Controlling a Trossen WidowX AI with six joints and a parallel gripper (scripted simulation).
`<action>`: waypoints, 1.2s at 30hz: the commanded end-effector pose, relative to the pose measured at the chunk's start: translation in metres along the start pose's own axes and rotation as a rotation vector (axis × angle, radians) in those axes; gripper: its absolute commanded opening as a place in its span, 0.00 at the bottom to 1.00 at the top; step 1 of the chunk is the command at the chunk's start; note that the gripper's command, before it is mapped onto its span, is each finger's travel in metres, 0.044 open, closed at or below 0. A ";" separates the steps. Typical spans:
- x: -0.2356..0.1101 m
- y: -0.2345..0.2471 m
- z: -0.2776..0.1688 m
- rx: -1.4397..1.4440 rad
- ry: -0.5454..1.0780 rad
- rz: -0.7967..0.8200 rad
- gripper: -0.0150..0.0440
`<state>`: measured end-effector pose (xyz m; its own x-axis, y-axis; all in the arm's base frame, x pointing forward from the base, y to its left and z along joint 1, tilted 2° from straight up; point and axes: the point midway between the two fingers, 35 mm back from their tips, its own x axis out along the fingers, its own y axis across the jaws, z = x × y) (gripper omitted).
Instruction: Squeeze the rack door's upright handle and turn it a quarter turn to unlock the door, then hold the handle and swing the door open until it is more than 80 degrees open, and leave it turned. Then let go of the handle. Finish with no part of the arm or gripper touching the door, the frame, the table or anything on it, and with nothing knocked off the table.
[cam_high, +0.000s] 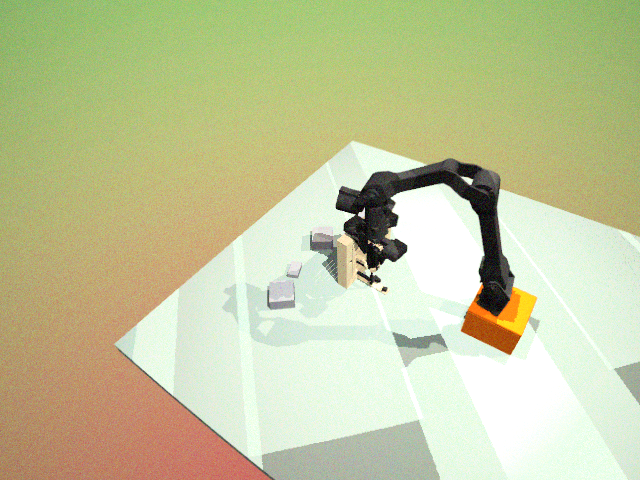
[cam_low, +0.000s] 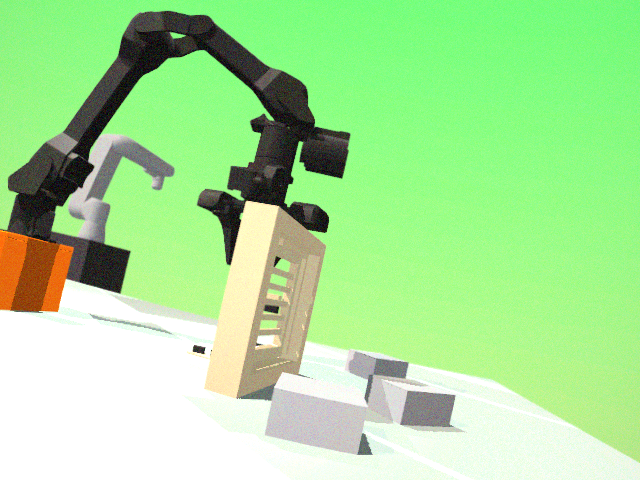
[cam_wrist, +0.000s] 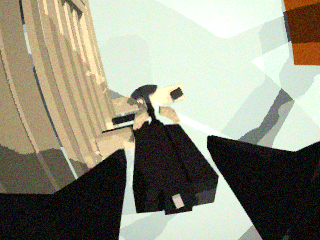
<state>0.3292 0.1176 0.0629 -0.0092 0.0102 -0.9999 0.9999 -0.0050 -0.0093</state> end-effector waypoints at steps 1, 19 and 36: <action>0.000 0.003 0.001 0.079 -0.001 0.009 0.74; 0.000 0.003 0.001 0.079 -0.001 0.009 0.64; 0.000 0.003 0.001 0.079 -0.001 0.009 0.45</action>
<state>0.3318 0.1170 0.0627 0.0006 0.0108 -0.9999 0.9967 -0.0809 -0.0003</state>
